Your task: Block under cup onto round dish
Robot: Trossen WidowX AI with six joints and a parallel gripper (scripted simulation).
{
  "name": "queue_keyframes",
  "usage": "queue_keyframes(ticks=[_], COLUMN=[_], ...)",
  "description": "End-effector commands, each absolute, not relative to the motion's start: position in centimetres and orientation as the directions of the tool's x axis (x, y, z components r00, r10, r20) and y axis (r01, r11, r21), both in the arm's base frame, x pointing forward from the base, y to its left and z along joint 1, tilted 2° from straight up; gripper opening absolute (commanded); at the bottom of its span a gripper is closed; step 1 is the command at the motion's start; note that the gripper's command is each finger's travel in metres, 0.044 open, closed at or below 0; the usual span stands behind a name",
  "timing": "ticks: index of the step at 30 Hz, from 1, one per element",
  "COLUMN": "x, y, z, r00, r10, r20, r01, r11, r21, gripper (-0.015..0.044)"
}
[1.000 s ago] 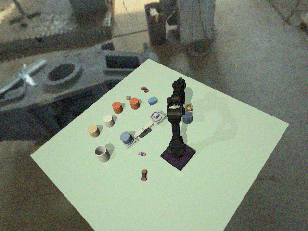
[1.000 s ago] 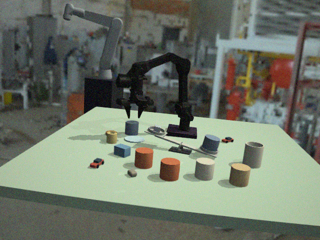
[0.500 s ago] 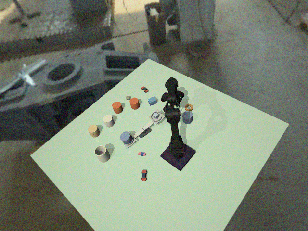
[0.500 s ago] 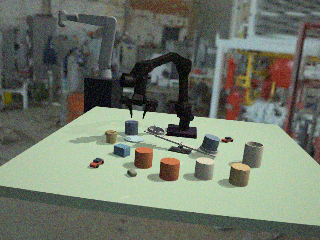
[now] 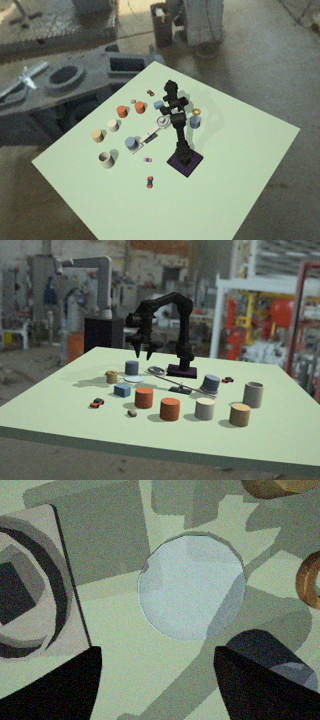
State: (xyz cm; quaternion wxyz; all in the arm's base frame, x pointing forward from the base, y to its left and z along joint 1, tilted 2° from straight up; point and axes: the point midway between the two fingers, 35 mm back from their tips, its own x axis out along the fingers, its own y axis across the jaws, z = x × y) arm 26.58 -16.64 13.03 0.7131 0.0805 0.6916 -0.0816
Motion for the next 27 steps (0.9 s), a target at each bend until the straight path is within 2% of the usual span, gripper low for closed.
queue_keyframes(ticks=[1,13,27], x=[27.3,28.8,30.2], y=[-15.7,-12.6,-8.7], z=[13.3,14.1,15.0], r00=[0.035,0.034,0.030], r10=[0.002,0.013,0.025], r20=[-0.999,-0.999,-0.999], r01=[0.343,0.691,0.947], r11=[0.939,0.722,0.319], r21=[0.014,0.033,0.036], gripper=[0.0260,0.0260,0.0260])
